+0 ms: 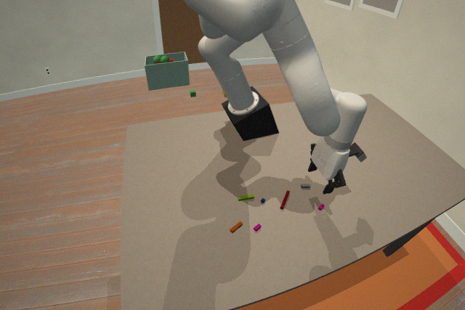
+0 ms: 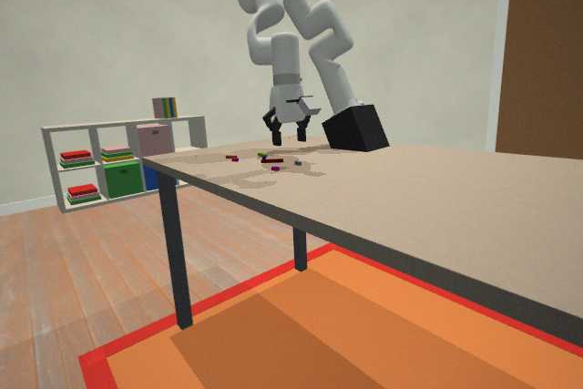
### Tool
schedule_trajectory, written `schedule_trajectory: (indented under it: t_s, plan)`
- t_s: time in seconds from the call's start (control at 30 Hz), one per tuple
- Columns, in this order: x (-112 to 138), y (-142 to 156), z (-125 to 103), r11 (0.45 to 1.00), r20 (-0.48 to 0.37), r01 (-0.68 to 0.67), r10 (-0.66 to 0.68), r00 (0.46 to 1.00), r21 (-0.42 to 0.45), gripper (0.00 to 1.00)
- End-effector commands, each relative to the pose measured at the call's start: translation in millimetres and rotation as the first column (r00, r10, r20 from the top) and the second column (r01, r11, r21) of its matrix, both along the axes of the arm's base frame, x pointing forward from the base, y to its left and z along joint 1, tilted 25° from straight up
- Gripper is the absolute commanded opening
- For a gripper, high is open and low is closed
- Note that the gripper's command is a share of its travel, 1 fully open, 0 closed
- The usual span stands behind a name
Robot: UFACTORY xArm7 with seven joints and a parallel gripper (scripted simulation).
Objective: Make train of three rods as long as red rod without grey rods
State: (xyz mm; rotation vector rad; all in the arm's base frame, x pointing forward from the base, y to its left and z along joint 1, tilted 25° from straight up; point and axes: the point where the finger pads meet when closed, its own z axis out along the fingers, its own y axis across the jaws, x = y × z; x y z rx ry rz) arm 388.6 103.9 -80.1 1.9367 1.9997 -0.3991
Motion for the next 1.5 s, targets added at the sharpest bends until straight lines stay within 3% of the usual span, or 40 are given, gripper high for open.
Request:
schedule_trajectory:
  t_s: [0.0, 0.93, 1.03, 1.47]
  plan:
    - [1.2, 1.7, 1.0, 1.0, 0.003, -0.002, 0.002, 1.0, 0.002, 1.0]
    - [1.3, 1.1, 1.2, 1.0, 0.005, 0.002, -0.002, 1.0, 0.003, 1.0]
    - [5.2, -22.3, 11.6, 0.989, 0.072, 0.145, -0.145, 0.987, 0.011, 1.0]
    - [8.0, -65.5, 31.4, 0.911, 0.192, 0.408, -0.412, 0.891, 0.059, 1.0]
